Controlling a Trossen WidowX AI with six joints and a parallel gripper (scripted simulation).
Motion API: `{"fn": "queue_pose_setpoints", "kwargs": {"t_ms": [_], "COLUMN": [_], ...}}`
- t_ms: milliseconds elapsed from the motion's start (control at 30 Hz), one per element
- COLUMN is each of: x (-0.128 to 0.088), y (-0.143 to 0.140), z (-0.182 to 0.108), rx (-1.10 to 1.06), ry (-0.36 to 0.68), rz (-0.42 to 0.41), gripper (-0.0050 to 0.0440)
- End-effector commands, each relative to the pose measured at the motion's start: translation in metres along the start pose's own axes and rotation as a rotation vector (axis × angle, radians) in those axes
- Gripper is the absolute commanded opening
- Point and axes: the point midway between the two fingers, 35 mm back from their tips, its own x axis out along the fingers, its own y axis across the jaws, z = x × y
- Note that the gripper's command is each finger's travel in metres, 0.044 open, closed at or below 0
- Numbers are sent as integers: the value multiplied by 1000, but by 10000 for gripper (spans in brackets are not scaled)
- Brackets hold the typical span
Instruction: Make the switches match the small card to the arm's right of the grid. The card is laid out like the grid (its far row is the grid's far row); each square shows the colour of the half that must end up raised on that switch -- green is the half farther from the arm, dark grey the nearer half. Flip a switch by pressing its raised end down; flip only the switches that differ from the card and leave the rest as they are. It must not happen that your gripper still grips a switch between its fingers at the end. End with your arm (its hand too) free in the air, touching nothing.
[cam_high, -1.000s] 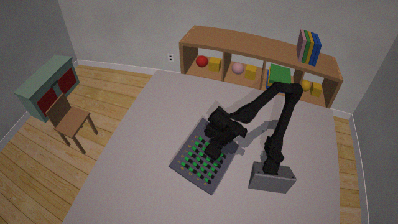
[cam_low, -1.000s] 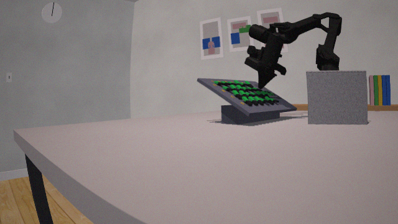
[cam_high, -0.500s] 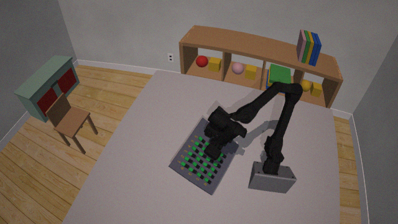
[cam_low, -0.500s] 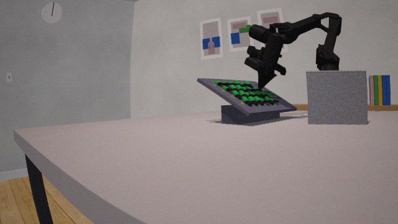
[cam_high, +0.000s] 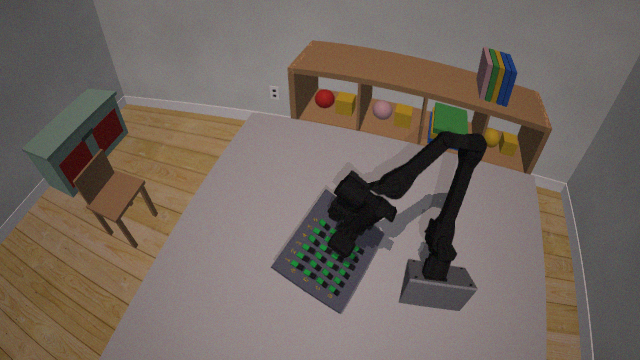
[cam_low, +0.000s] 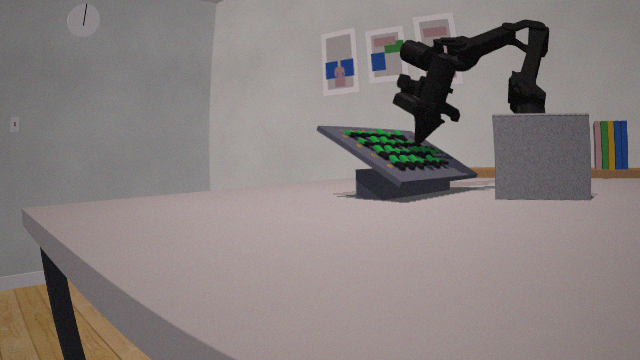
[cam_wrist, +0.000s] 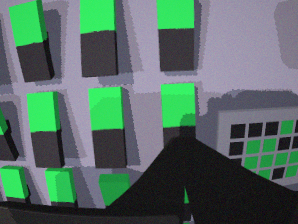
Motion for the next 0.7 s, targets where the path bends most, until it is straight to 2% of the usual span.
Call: {"fn": "queue_pose_setpoints", "kwargs": {"t_ms": [0,667], "x": [1,4], "y": [0,0], "z": [-1,-1], "rx": [-3,-3], "ry": [4,4], "rz": [2,2], "gripper": [0,0]}}
